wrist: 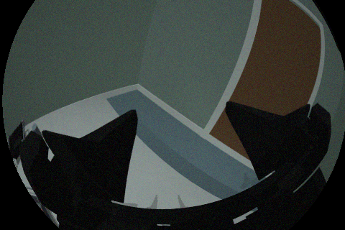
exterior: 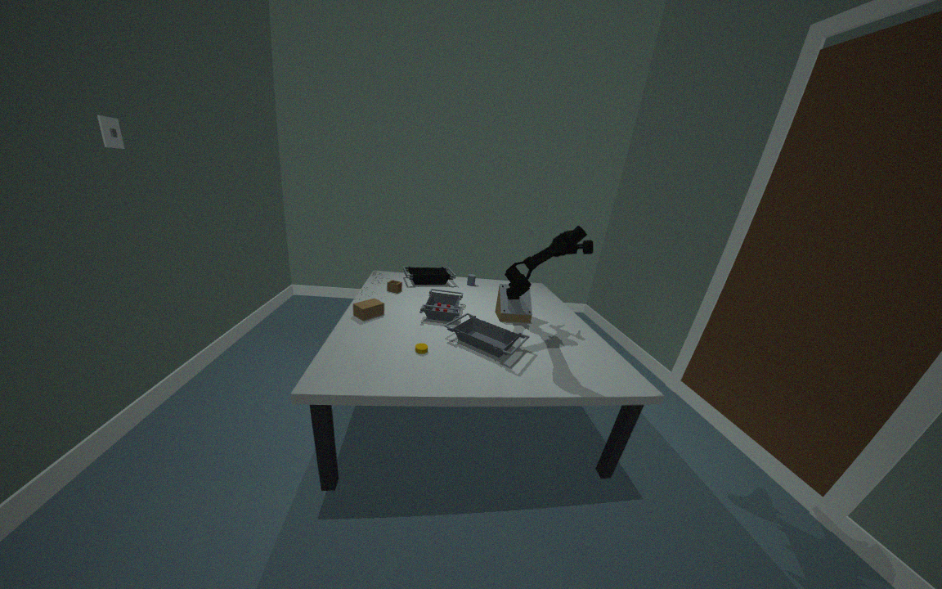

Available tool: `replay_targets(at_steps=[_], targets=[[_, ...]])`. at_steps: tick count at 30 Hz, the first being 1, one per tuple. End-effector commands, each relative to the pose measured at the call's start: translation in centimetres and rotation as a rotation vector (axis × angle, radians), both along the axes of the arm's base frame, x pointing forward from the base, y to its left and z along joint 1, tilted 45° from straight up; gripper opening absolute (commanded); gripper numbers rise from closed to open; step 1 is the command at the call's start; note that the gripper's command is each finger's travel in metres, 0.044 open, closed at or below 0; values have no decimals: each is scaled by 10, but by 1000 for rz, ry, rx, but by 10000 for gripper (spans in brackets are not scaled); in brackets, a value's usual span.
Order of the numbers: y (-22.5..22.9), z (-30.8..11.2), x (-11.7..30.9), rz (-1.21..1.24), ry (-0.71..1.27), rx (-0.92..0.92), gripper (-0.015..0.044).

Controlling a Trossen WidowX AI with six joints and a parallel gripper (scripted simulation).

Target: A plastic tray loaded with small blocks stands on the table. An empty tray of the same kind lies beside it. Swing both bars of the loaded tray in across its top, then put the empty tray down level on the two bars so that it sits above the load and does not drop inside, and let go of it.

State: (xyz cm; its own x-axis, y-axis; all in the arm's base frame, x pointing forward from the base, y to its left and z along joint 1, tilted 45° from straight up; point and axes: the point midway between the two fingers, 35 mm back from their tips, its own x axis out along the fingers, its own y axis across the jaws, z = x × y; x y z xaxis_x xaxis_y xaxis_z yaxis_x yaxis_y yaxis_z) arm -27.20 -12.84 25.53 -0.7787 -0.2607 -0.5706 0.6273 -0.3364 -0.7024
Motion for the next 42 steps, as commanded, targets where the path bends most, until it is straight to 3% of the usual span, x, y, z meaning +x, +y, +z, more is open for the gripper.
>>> replay_targets(at_steps=[1, 8, 12, 20, 27, 37, 42], targets=[[0, 0, 0, 0, 0, 0, 374], [-1, 0, 0, 4, -2, 0, 190], [-31, -12, 7, 105, -59, 3, 87], [-127, -56, 57, 384, -282, 14, 87], [-204, -101, 139, 672, -506, 128, 87], [-240, -153, 255, 949, -676, 319, 87], [-242, -191, 337, 1112, -802, 484, 87]])
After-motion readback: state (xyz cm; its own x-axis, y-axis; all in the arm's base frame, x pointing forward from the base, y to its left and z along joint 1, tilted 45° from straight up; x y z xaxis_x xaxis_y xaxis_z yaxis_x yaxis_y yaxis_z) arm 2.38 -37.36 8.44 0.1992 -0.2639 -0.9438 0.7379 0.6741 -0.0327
